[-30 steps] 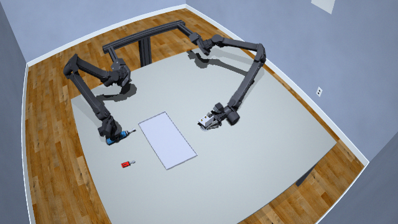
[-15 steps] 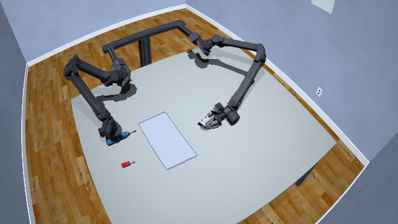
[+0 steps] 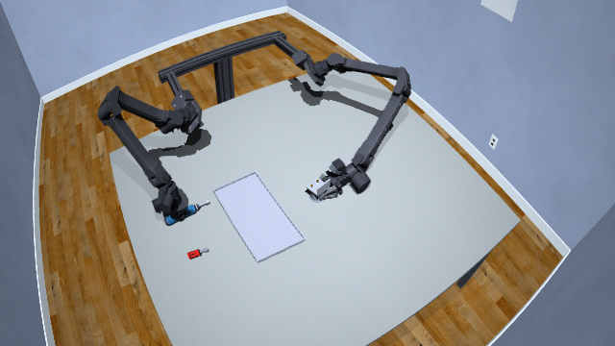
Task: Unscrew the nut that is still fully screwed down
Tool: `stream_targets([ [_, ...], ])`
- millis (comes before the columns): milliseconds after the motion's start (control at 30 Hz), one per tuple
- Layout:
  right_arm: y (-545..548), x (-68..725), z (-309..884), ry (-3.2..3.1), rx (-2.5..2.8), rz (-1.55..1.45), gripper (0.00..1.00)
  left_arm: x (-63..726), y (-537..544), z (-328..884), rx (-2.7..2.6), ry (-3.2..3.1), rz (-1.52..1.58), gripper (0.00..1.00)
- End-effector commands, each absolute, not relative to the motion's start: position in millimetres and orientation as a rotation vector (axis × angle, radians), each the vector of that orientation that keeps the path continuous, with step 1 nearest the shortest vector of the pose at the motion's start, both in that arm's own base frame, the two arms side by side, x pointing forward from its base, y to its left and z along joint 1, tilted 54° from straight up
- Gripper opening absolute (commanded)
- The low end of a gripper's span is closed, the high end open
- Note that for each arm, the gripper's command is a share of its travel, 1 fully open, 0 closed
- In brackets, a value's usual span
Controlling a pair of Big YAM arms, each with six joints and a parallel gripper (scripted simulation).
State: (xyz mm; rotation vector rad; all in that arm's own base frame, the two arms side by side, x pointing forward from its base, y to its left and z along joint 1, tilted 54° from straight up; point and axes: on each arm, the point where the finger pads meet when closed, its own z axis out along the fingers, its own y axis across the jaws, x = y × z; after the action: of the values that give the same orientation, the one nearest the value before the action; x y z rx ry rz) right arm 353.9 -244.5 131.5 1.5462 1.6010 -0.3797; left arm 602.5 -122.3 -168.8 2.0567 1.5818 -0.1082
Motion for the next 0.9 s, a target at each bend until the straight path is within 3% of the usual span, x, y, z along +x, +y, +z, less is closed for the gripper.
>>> stream_targets([
  [0, -241.2, 364.6, 141.7, 1.591, 1.513, -0.357, 0.42, 604.9, -127.8, -166.0, 2.060, 1.569, -0.103, 0.59],
  [867, -240.4, 368.4, 144.4, 1.587, 1.508, -0.350, 0.42, 604.9, -127.8, -166.0, 2.060, 1.569, -0.103, 0.59],
])
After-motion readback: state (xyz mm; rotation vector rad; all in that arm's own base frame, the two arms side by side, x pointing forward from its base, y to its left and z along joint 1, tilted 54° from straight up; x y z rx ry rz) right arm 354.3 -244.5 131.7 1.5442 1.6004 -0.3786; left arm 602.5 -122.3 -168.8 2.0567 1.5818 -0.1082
